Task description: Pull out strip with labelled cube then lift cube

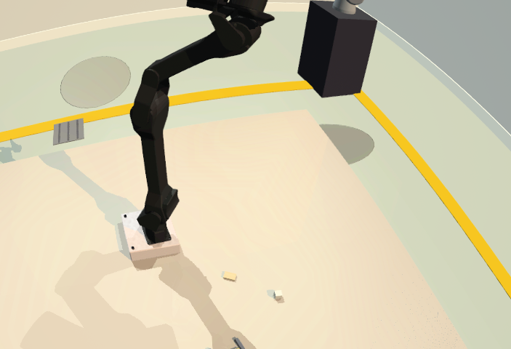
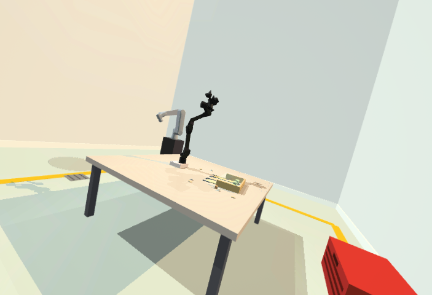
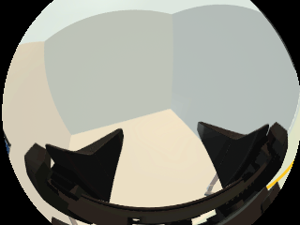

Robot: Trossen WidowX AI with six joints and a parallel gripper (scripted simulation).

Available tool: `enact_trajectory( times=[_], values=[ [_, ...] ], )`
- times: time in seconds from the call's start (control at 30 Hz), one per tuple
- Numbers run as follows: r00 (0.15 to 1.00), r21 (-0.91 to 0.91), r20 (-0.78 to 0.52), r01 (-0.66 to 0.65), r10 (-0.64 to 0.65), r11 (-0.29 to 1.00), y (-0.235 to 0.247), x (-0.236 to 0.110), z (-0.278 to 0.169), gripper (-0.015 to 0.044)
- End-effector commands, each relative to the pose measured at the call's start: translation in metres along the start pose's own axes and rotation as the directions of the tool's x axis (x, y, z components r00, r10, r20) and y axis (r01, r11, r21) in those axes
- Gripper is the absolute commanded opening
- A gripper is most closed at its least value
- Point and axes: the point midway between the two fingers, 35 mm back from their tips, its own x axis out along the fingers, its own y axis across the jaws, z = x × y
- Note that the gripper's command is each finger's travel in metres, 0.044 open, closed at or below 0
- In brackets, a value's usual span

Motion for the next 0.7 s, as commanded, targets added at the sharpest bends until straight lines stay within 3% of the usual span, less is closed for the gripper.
enact_trajectory(
  times=[0.0,0.17,0.33,0.67],
  values=[
    [1.0,-0.008,0.006,0.005,-0.005,1.0,-0.001,-0.001,0.002,0.04],
    [0.976,-0.198,0.171,0.166,-0.133,0.966,-0.031,-0.026,0.045,0.04],
    [0.894,-0.366,0.367,0.394,-0.258,0.843,-0.058,-0.069,0.094,0.04],
    [0.569,-0.447,0.715,0.819,-0.406,0.36,-0.085,-0.197,0.174,0.04]
  ],
)
